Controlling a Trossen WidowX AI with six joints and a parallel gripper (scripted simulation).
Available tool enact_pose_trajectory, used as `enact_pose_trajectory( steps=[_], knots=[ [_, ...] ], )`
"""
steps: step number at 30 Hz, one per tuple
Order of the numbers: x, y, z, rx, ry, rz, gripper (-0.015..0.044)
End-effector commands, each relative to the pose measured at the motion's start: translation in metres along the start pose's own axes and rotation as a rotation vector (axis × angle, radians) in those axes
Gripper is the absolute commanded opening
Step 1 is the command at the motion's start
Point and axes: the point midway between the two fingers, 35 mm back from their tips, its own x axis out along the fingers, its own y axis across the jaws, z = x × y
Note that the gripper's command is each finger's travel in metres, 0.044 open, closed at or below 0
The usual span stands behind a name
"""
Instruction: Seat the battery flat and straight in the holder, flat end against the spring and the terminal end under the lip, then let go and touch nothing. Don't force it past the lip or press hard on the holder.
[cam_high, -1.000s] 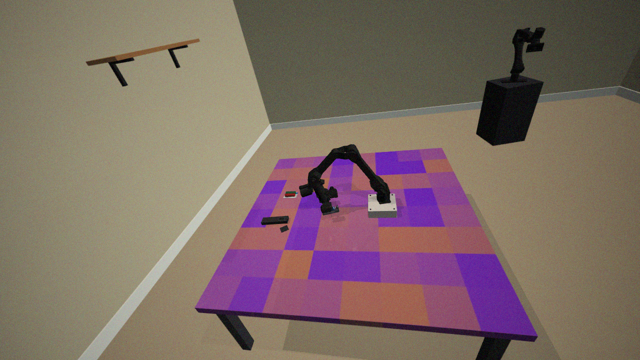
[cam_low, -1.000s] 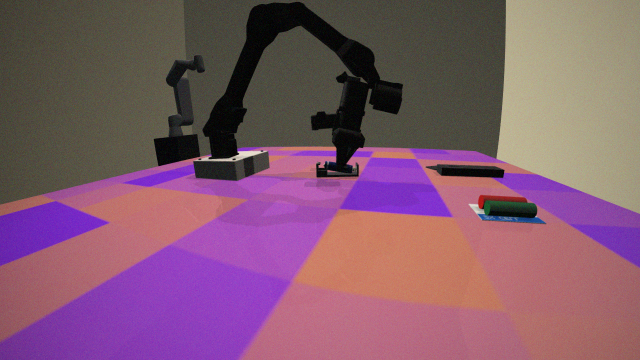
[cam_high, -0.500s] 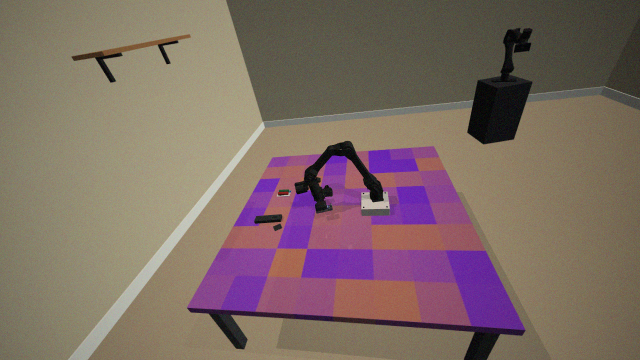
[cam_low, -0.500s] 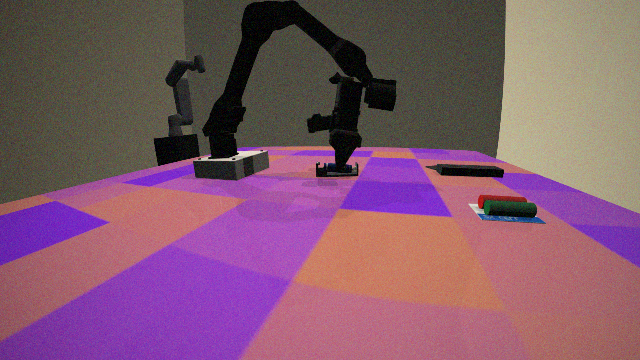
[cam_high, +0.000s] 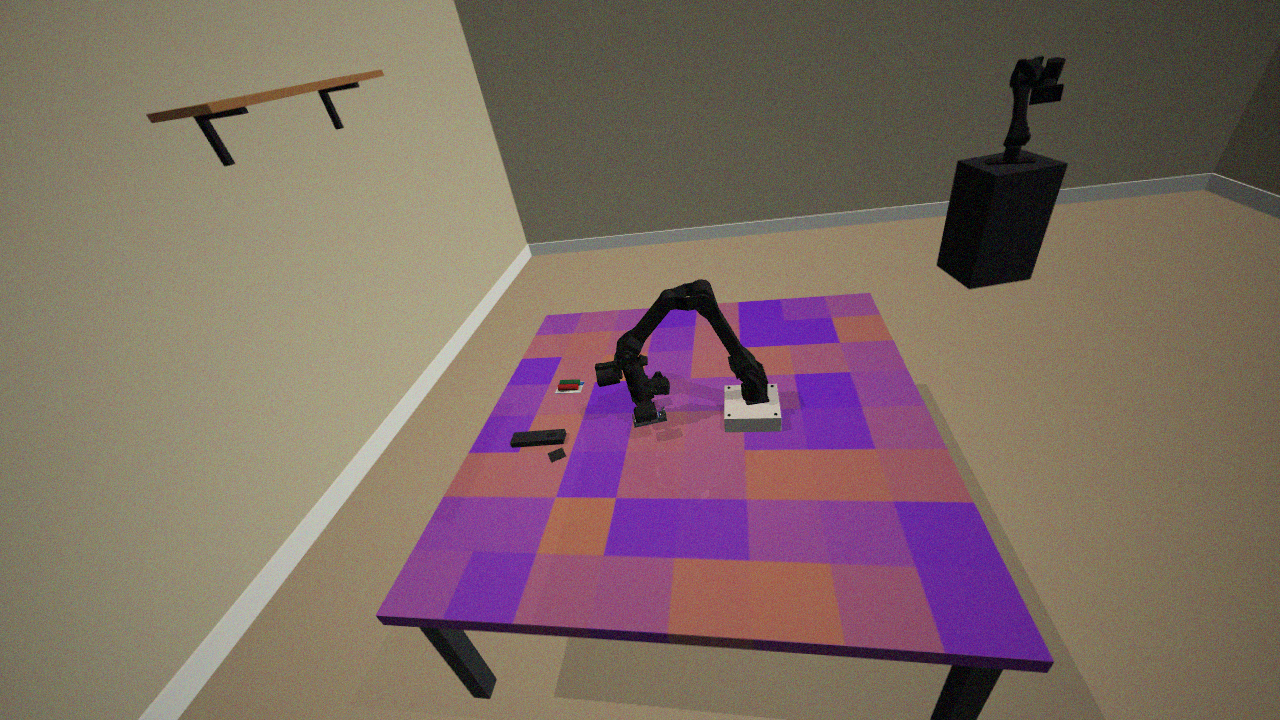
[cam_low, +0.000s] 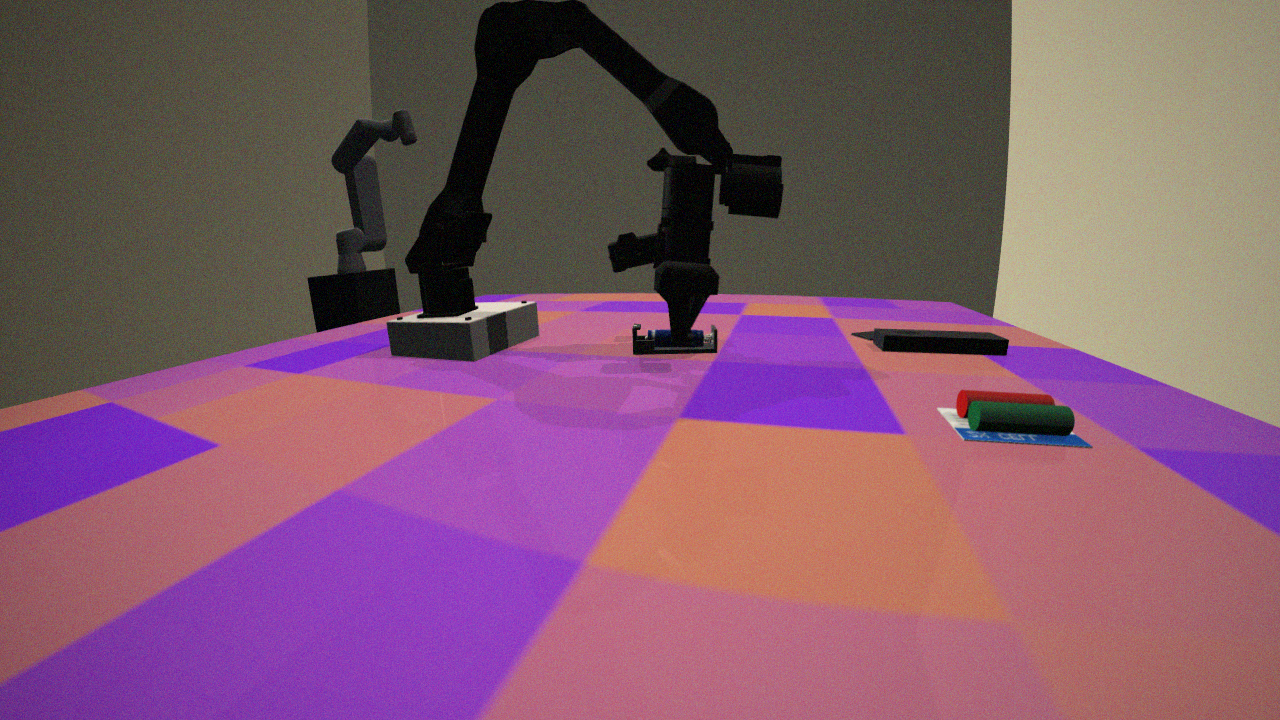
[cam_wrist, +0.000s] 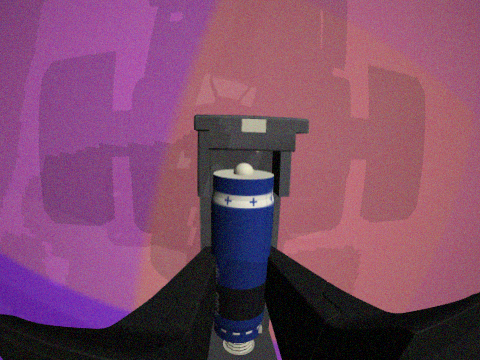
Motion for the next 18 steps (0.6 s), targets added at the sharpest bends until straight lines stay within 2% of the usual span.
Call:
enact_pose_trajectory(
  steps=[1,18],
  knots=[
    [0.000,-0.001,-0.001,-0.006,0.015,-0.004,0.0063],
    [0.001,-0.001,0.011,-0.006,0.016,0.001,0.0063]
  ],
)
